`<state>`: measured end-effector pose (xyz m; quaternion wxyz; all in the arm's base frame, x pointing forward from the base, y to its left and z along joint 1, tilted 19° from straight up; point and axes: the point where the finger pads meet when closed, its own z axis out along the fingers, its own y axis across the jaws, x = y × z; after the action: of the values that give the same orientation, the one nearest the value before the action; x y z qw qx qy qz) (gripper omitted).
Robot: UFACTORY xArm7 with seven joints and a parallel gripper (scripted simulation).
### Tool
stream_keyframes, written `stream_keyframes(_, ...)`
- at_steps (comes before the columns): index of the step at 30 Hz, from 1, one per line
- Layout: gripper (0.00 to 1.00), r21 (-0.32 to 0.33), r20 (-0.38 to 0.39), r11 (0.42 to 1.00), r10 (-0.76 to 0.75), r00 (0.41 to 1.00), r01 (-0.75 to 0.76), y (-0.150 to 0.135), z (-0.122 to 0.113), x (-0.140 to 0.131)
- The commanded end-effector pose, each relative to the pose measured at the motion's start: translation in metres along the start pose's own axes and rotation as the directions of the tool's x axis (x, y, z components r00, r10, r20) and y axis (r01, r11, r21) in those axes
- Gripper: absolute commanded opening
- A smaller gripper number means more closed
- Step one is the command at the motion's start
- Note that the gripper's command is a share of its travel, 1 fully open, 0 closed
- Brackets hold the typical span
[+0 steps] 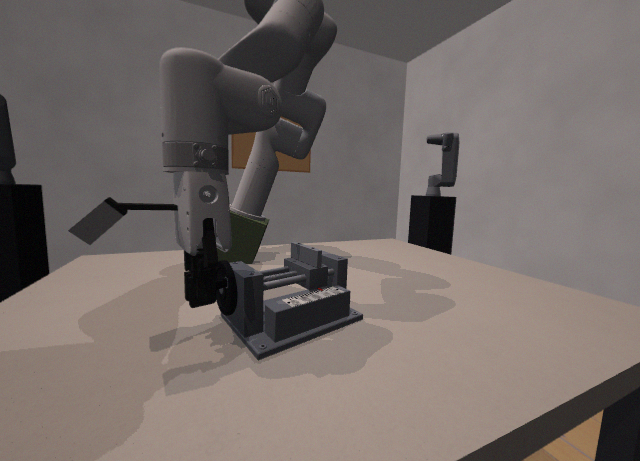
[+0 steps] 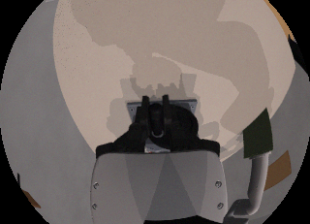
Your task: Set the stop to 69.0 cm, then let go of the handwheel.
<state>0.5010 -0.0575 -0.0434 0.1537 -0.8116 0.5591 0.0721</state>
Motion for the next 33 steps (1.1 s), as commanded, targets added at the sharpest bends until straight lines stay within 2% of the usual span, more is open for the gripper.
stream_keyframes(1, 0.06, 0.001, -0.002, 1.000, 0.001, 1.000, -0.001, -0.0004, -0.0008, 0.0011)
stream_keyframes(33, 0.06, 0.001, -0.002, 1.000, 0.001, 1.000, -0.001, -0.0041, 0.0077, 0.0011)
